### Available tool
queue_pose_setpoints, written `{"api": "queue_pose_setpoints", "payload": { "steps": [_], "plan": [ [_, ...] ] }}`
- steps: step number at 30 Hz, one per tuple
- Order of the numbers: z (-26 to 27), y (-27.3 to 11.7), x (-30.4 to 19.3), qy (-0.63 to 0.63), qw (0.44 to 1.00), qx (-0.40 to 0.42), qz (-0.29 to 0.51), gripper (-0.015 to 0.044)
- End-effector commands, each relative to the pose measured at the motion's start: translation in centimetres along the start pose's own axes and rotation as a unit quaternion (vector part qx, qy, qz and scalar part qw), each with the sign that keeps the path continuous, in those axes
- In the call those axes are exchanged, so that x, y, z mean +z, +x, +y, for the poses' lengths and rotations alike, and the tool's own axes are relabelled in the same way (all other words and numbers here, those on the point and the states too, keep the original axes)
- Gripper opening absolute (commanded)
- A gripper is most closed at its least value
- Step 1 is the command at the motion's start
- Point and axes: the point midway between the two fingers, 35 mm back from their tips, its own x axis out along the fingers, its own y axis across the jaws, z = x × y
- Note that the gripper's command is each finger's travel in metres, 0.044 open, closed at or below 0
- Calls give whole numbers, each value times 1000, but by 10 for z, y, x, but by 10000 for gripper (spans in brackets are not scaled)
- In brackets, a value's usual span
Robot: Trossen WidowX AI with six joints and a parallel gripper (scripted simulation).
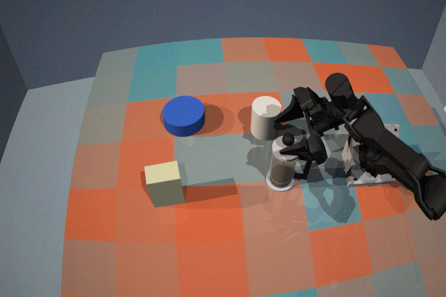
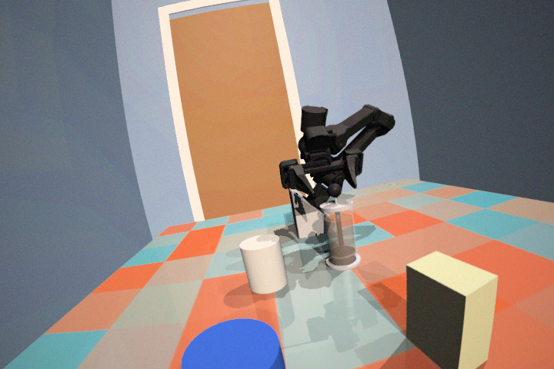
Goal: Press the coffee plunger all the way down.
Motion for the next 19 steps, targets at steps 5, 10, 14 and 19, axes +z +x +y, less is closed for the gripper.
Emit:
{"api": "queue_pose_setpoints", "payload": {
  "steps": [5, 10, 14, 19],
  "plan": [
    [-6, -22, 28, -6, 1000, -6, 12, 440],
    [2, -51, 54, 1, 1000, 1, 7, 440],
    [4, -56, 58, 2, 1000, 2, 5, 440],
    [4, -56, 58, 2, 1000, 2, 5, 440]
  ]
}}
